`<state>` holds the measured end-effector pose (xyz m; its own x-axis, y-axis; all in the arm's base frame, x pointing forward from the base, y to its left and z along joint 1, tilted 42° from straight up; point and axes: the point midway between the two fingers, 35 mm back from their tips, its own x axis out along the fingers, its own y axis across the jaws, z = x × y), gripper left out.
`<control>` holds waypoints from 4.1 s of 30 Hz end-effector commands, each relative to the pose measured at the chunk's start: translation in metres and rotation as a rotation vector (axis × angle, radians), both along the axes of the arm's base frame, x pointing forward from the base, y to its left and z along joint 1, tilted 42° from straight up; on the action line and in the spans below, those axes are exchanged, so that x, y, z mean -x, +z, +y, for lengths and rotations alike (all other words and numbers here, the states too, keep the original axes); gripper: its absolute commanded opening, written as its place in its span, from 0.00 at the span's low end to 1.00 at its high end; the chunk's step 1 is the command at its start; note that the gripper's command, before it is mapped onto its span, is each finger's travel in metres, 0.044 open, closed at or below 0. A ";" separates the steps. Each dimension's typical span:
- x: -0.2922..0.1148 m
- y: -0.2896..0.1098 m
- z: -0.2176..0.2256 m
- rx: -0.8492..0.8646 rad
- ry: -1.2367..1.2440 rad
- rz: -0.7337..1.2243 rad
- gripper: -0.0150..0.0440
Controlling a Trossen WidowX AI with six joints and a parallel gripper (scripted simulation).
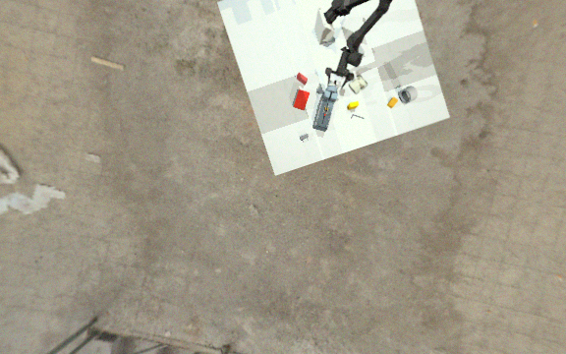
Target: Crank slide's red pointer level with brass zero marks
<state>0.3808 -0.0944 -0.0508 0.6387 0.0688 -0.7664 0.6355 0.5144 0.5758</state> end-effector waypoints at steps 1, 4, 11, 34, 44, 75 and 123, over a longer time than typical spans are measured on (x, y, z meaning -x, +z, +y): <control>0.003 -0.009 0.005 -0.004 -0.007 0.014 1.00; 0.003 -0.012 0.009 -0.004 -0.007 0.013 1.00; 0.002 -0.020 0.016 -0.005 -0.008 0.011 1.00; 0.002 -0.020 0.016 -0.005 -0.008 0.011 0.25; -0.003 -0.012 0.017 -0.005 -0.008 0.011 0.25; -0.006 -0.003 0.016 -0.005 -0.008 0.011 0.25; 0.003 0.024 -0.013 -0.003 -0.008 0.011 0.25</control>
<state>0.3817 -0.1004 -0.0302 0.6295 0.0728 -0.7736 0.6437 0.5087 0.5717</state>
